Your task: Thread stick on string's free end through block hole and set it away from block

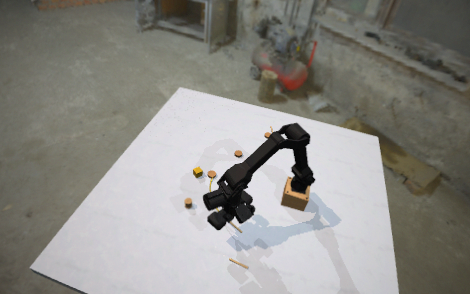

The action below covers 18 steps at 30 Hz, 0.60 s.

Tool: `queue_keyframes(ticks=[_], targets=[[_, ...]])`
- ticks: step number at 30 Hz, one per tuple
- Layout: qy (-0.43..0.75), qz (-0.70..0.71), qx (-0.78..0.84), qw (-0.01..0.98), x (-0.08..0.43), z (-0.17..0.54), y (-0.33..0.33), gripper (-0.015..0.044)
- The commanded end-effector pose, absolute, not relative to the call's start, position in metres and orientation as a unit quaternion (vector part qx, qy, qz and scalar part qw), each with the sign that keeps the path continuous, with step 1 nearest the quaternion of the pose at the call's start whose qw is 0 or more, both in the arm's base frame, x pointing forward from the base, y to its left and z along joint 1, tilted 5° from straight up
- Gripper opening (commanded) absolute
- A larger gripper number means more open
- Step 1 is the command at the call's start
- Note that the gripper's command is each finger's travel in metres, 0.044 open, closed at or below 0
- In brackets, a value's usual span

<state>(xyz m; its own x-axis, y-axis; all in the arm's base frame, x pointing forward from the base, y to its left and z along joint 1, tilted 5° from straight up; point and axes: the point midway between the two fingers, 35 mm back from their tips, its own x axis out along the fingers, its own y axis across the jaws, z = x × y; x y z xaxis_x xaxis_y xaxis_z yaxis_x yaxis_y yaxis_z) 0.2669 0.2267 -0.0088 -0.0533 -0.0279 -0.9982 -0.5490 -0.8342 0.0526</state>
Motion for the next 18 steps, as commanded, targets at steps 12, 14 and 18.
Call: queue_keyframes(ticks=[12,14,18], targets=[[0.347,0.637,-0.613,0.313,0.276,-0.009,0.224,0.0000],[0.370,0.624,-0.601,0.335,0.278,-0.009,0.223,0.0000],[0.415,0.594,-0.575,0.379,0.282,-0.009,0.222,0.0000]])
